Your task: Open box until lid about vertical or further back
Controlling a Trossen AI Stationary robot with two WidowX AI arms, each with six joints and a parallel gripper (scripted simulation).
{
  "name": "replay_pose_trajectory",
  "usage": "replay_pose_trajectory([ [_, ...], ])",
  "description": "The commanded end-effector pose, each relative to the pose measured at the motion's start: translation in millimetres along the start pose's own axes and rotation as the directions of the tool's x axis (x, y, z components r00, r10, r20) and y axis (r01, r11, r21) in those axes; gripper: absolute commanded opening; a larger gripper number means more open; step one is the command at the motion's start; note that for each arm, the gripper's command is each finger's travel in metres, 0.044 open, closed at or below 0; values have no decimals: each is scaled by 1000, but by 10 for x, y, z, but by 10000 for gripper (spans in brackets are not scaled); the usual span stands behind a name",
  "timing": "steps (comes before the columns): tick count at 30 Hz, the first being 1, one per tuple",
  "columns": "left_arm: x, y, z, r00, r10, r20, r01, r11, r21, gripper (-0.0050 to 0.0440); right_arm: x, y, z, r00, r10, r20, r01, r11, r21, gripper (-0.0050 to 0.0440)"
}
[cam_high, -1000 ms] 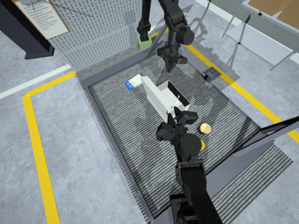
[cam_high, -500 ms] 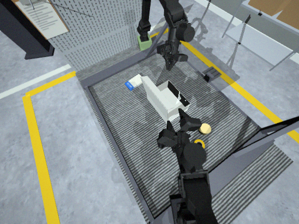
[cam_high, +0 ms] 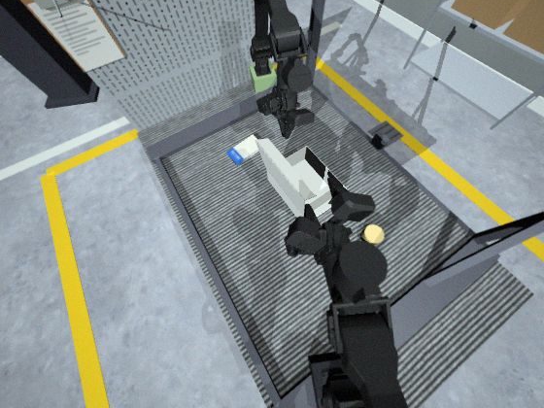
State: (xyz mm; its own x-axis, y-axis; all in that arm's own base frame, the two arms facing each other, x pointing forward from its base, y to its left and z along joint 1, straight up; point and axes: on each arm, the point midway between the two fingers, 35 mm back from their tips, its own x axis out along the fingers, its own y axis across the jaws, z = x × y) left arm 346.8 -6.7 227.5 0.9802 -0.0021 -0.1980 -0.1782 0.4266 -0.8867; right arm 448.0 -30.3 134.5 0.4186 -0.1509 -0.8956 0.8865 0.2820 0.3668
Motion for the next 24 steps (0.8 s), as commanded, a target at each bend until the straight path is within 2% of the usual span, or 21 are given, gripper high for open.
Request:
replay_pose_trajectory([
  [1,32,-208,97,1000,-11,4,11,1000,-1,440,47,-30,263,997,31,-76,-32,999,-11,60],
  [7,40,-463,223,1000,-9,4,9,1000,-1,440,151,-299,841,978,103,-179,-103,995,9,60],
  [14,8,-767,368,1000,-9,4,9,1000,-1,440,143,-709,1516,937,249,-244,-246,968,43,60],
  [16,8,-767,368,1000,-9,4,9,1000,-1,440,143,-709,1516,937,249,-244,-246,968,43,60],
  [20,-20,-906,435,1000,-9,4,9,1000,-1,440,90,-940,1822,910,332,-247,-328,943,58,60],
  [24,-22,-913,437,1000,-9,4,9,1000,0,440,87,-951,1837,909,336,-247,-332,941,58,60],
])
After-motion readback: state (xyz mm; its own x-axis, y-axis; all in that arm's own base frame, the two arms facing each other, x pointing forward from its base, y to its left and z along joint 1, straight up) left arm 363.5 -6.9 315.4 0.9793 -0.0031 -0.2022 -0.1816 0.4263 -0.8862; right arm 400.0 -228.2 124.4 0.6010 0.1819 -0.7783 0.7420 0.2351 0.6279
